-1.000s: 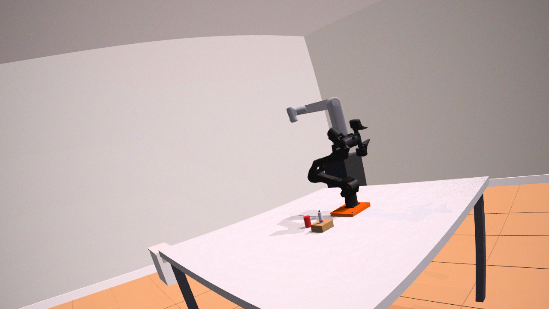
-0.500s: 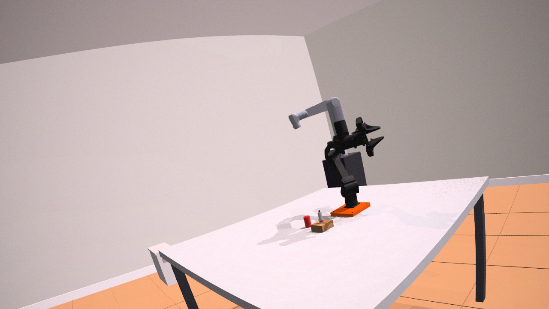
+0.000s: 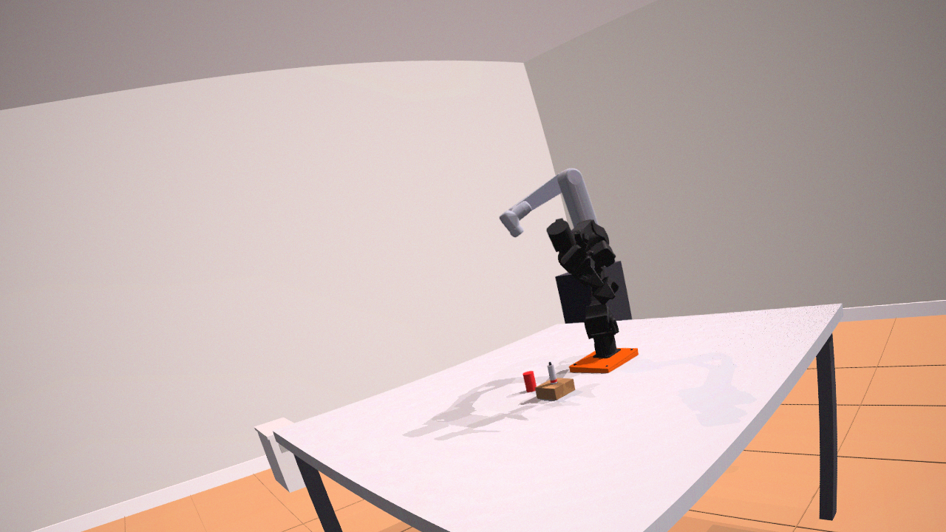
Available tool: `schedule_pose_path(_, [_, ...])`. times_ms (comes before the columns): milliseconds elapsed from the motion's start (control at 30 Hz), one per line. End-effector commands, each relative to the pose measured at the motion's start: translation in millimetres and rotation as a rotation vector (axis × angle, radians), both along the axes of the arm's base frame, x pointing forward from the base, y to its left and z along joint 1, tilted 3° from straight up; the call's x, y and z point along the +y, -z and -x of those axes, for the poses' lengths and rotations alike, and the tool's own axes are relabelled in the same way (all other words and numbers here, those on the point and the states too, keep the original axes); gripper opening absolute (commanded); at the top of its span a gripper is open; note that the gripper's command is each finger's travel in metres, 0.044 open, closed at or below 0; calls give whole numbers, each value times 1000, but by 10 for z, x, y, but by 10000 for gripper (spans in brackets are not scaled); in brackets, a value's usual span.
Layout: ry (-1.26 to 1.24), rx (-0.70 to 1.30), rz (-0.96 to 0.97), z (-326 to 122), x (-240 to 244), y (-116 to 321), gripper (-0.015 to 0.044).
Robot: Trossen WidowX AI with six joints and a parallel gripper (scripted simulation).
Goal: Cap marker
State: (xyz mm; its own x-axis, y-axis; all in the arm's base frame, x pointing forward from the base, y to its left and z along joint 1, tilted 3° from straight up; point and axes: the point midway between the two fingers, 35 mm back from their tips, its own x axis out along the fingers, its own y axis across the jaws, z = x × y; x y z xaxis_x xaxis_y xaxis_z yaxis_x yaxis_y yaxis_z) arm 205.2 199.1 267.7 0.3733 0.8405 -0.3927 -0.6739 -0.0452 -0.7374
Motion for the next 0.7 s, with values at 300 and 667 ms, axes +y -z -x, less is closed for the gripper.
schedule_pose_path(300, [484,335,452,-721,-1467,818,251])
schedule_pose_path(667, [664,775,792,-391,-2745,1201,251])
